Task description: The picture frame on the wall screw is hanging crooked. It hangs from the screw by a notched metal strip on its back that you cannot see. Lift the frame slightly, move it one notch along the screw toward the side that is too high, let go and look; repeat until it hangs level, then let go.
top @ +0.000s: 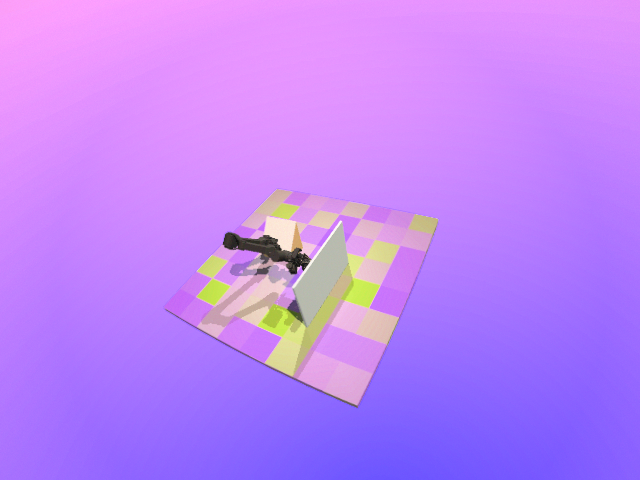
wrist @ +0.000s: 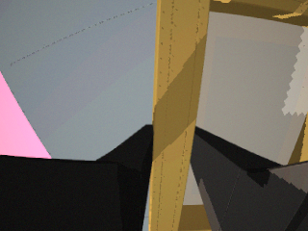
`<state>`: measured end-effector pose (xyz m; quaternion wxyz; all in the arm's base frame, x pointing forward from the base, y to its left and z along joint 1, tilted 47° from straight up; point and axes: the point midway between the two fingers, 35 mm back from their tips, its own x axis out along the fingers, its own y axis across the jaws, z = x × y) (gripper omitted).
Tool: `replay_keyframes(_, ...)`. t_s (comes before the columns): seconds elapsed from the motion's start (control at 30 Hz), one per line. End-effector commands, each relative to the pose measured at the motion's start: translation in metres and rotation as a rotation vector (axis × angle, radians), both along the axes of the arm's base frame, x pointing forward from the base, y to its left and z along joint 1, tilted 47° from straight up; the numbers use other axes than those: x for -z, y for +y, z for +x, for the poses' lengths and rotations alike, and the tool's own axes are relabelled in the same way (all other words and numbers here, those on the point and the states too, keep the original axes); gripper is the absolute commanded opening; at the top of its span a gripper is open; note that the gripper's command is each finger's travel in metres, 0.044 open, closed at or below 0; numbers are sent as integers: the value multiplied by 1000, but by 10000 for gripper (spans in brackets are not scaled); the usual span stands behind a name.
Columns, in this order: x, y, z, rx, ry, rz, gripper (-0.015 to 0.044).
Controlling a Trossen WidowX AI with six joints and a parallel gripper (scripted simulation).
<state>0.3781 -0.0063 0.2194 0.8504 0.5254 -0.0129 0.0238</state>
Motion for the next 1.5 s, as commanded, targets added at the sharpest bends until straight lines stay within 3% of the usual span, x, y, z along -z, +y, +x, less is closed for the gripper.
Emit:
replay_keyframes(0.0, -5, 3, 0, -6, -11, -6, 0)
replay_keyframes(1.47, -7, 5, 0, -6, -11, -5, 0)
